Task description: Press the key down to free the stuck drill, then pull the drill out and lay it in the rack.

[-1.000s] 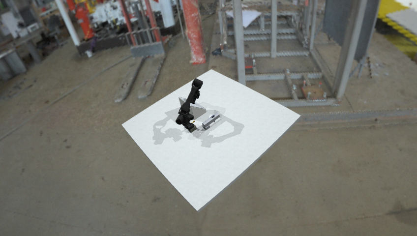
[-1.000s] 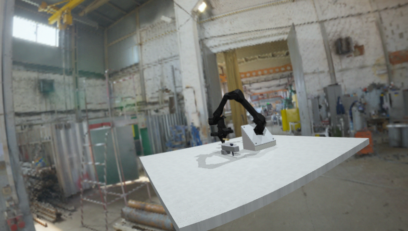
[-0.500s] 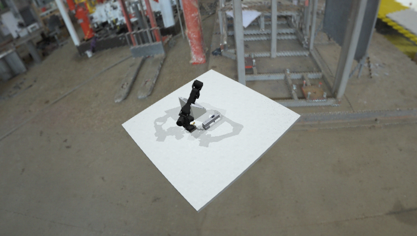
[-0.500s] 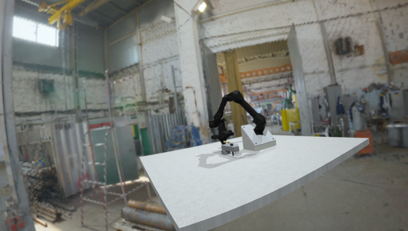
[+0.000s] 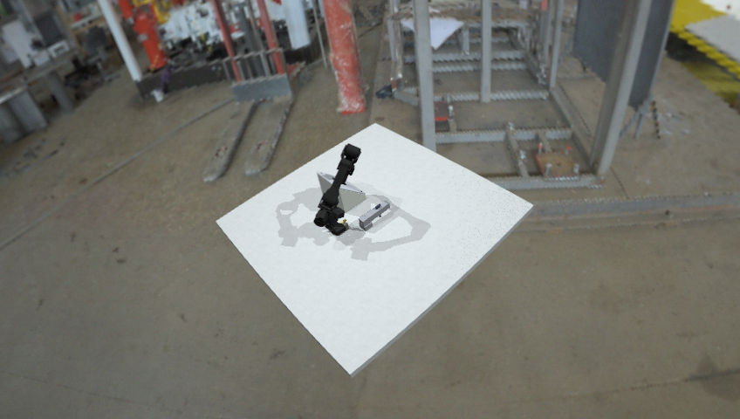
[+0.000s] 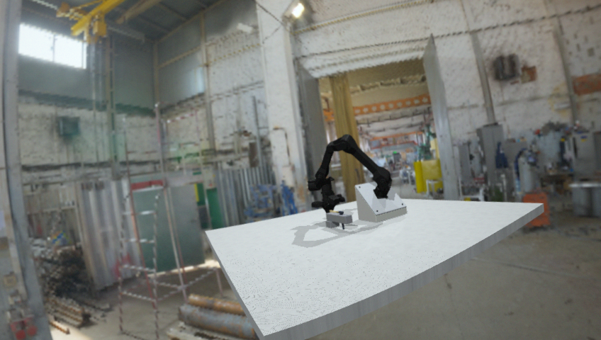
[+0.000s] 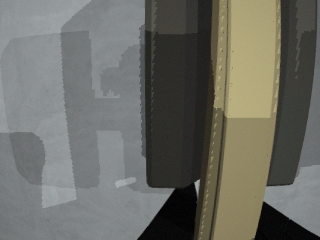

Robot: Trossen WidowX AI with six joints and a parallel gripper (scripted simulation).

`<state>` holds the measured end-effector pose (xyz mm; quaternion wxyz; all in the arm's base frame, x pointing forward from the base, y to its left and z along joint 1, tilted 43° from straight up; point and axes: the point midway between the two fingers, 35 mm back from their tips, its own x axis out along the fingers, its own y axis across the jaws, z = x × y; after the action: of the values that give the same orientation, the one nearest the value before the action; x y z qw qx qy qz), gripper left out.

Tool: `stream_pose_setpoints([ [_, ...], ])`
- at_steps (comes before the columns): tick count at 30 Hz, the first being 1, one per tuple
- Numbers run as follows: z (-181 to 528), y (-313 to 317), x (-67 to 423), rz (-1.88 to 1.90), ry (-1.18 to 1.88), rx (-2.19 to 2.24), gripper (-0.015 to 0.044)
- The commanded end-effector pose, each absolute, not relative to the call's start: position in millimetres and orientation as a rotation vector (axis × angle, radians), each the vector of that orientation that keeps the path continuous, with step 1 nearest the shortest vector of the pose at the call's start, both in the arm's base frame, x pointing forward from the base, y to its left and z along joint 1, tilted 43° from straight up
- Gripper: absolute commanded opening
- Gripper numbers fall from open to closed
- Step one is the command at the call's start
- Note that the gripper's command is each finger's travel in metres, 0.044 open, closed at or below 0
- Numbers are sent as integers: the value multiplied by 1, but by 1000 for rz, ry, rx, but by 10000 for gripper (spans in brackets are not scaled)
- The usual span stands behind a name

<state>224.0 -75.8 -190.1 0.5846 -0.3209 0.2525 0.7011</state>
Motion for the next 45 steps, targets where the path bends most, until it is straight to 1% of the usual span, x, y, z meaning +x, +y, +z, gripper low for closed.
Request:
stream_pose_setpoints([
  [1, -193, -72, 224, 1630, 588, -743, 0],
  [9, -199, -65, 223, 1630, 587, -742, 0],
  [26, -196, -69, 224, 1632, 587, -748, 440],
  [45, -147, -113, 229, 1630, 591, -744, 440],
])
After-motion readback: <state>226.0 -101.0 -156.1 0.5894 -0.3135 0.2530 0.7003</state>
